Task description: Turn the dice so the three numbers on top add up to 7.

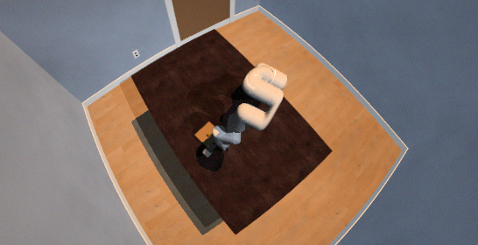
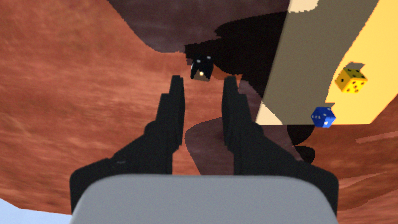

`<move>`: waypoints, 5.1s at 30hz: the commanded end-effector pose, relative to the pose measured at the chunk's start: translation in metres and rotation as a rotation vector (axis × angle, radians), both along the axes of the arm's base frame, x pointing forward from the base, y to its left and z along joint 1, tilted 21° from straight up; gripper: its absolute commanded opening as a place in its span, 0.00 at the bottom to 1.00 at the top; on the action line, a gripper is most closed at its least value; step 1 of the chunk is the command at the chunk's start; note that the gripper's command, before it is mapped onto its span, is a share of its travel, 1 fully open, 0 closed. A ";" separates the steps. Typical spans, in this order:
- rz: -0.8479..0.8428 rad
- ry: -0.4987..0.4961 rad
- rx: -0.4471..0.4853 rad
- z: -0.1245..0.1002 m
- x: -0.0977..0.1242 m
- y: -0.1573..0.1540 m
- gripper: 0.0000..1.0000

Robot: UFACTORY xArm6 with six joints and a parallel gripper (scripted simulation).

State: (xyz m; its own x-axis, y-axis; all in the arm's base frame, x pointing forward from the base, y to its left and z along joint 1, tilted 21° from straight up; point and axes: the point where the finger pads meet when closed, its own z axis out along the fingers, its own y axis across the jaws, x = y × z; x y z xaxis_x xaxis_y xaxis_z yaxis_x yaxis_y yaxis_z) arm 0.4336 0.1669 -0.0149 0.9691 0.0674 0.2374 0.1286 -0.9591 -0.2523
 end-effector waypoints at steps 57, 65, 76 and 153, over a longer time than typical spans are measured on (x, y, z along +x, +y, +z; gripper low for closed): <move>0.000 -0.005 0.002 -0.012 0.005 0.005 0.31; 0.000 -0.005 0.002 -0.011 0.005 0.005 0.31; 0.000 -0.005 0.002 -0.011 0.006 0.005 0.31; 0.000 -0.005 0.002 -0.030 0.010 0.010 0.31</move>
State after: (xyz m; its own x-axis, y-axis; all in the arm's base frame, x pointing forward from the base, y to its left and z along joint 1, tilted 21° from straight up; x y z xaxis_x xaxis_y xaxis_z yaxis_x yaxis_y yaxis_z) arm 0.4428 0.1772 -0.0459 0.9685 0.0671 0.2397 0.1291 -0.9587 -0.2534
